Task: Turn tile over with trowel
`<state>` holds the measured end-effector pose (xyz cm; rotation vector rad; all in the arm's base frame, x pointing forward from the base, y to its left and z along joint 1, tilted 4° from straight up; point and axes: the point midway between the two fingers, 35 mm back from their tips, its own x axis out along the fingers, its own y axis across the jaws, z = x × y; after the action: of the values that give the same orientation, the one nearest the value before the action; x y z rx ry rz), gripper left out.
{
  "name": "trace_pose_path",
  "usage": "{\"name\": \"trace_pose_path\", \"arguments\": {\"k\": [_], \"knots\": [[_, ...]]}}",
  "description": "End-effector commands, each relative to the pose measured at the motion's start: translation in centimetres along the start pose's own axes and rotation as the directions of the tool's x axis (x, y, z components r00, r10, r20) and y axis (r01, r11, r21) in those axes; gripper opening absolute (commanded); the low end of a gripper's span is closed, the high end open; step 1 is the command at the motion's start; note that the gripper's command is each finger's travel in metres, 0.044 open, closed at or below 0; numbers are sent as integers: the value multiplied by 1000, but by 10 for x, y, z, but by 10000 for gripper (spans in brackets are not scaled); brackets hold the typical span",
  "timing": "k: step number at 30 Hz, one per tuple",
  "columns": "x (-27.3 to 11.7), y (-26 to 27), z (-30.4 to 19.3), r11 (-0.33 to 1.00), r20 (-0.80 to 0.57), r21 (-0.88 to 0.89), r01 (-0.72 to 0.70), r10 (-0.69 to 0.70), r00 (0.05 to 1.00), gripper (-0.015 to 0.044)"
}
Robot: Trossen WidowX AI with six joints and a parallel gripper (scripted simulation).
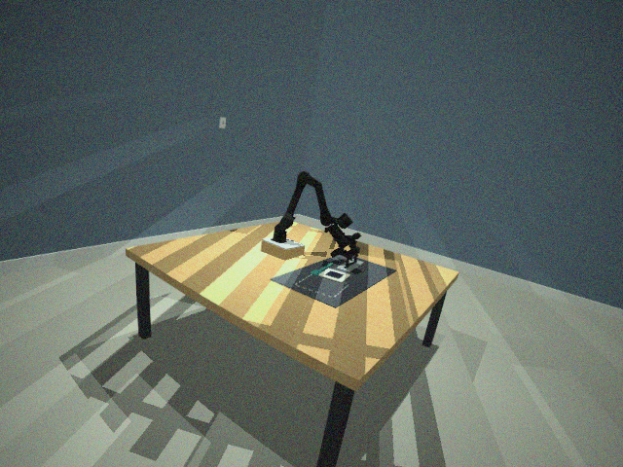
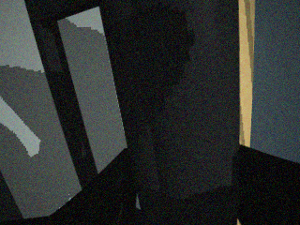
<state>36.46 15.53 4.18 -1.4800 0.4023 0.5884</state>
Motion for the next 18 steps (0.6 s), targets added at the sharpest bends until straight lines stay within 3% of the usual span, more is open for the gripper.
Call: {"name": "trace_pose_path", "arguments": {"k": [1, 18], "knots": [[1, -1, 1, 1000, 4, -2, 2, -2, 1000, 149], [1, -1, 1, 1000, 4, -2, 2, -2, 1000, 35]]}}
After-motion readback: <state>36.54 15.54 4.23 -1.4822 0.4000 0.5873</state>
